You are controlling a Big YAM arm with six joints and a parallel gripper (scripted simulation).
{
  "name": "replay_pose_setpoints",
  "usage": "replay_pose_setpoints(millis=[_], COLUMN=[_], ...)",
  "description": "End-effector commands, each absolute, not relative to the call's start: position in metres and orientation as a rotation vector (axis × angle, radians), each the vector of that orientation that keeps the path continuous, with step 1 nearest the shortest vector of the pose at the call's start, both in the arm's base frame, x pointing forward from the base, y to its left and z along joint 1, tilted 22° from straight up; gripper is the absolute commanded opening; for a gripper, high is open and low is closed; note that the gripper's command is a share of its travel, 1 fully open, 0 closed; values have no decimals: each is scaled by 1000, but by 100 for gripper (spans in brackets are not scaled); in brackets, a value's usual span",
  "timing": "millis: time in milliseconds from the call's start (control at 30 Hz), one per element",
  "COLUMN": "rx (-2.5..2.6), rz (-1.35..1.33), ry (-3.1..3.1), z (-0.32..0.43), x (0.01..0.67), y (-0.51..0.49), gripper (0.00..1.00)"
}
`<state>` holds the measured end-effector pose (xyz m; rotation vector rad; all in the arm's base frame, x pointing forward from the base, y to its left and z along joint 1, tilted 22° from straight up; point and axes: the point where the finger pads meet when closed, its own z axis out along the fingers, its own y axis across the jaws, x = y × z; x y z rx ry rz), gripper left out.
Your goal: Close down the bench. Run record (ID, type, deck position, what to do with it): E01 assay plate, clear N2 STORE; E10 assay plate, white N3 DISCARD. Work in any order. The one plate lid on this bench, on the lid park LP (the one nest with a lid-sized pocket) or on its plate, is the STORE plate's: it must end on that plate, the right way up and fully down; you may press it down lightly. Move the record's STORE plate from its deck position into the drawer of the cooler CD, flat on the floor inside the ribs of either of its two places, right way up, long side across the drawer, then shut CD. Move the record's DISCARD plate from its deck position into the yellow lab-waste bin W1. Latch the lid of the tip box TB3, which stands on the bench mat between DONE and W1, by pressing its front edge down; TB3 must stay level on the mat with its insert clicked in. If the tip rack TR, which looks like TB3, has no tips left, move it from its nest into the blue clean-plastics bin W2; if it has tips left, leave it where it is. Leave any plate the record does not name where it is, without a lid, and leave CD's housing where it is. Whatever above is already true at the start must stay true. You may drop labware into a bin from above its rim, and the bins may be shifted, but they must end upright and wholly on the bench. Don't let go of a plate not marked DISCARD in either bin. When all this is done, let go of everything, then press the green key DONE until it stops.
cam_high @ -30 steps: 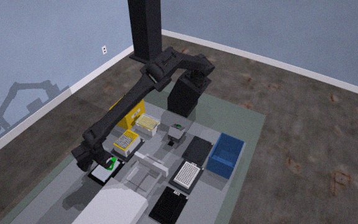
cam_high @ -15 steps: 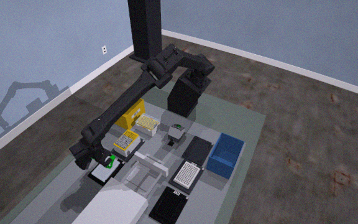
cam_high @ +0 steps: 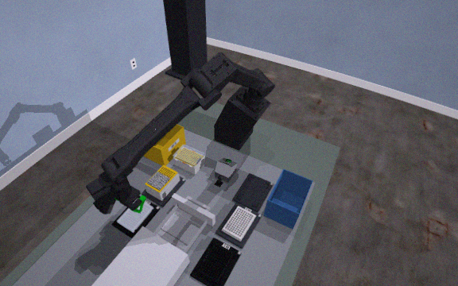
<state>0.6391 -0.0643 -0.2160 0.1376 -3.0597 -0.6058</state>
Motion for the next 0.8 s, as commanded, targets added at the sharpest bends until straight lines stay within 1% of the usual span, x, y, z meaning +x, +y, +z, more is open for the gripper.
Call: replay_pose_setpoints(millis=[0, 767], rx=[132, 138], rz=[-591, -586], ry=[-3120, -3137], z=[-179, -147], x=[656, 663], y=[-88, -100], gripper=[100, 100])
